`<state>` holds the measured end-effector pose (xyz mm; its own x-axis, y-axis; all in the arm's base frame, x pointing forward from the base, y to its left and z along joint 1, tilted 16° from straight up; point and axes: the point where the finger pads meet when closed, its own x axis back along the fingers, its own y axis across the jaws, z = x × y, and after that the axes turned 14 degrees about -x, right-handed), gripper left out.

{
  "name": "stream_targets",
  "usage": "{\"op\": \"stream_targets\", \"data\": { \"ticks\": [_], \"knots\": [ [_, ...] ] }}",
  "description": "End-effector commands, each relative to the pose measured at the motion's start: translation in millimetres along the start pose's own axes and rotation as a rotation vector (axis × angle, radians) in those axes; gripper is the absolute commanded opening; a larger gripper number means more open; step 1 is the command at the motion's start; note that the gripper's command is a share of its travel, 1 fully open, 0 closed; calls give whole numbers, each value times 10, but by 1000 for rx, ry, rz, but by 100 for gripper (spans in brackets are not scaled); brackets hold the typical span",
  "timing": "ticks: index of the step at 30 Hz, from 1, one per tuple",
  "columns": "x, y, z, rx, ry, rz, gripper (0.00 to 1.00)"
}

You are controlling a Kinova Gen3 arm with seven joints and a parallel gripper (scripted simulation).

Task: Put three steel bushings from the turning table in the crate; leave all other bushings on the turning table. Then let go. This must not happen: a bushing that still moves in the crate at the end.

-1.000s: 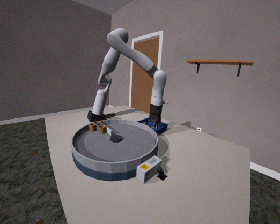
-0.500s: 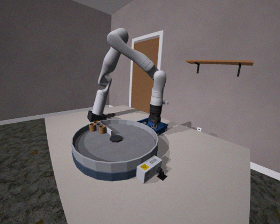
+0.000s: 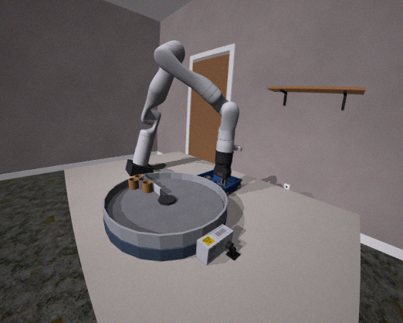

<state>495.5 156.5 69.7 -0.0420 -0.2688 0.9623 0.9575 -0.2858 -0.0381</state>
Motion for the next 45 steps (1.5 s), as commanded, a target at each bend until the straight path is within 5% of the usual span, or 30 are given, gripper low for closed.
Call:
{"op": "stream_targets", "data": {
  "ticks": [1, 26, 27, 45],
  "knots": [
    [-4, 18, 4, -5, 1, -8, 0],
    [-26, 5, 0, -9, 2, -13, 0],
    [-23, -15, -2, -7, 2, -5, 47],
    [-23, -15, -2, -7, 2, -5, 47]
  ]
}}
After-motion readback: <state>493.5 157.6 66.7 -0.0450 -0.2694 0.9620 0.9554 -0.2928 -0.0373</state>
